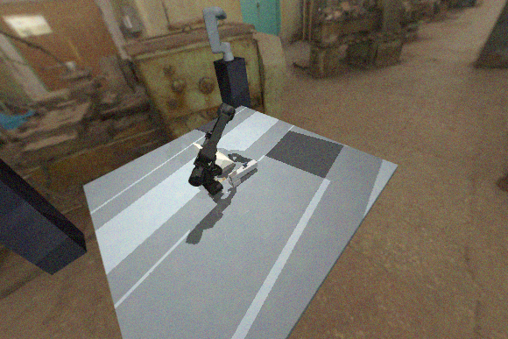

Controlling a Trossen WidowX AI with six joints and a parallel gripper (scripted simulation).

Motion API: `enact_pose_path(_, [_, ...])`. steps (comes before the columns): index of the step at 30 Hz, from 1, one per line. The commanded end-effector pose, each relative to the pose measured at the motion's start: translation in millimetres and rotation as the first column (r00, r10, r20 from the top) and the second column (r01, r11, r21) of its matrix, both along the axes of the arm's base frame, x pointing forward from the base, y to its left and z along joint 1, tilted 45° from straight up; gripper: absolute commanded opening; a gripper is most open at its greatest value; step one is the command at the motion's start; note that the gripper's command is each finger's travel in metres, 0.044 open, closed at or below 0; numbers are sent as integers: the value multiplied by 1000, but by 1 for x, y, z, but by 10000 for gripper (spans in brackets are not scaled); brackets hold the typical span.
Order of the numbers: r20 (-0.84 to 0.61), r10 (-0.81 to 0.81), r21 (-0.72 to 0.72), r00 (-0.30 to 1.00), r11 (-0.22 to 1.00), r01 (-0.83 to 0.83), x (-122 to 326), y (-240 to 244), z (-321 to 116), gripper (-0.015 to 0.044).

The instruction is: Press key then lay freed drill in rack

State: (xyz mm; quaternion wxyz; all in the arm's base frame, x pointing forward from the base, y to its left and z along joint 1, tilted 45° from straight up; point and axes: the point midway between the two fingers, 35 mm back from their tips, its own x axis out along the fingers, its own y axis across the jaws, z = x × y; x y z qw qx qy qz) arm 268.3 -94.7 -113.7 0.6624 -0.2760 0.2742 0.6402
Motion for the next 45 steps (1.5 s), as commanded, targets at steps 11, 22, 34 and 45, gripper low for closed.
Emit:
enact_pose_path(11, [1,3,-3,1000,1000,-3,0,-6,7,0])
enact_pose_path(22, [0,3,-3,1000,1000,-3,0,-11,12,0])
enact_pose_path(34, [0,3,-4,1000,1000,-3,-8,-13,12,0])
enact_pose_path(45, [-1,3,-4,1000,1000,-3,-25,-13,8,0])
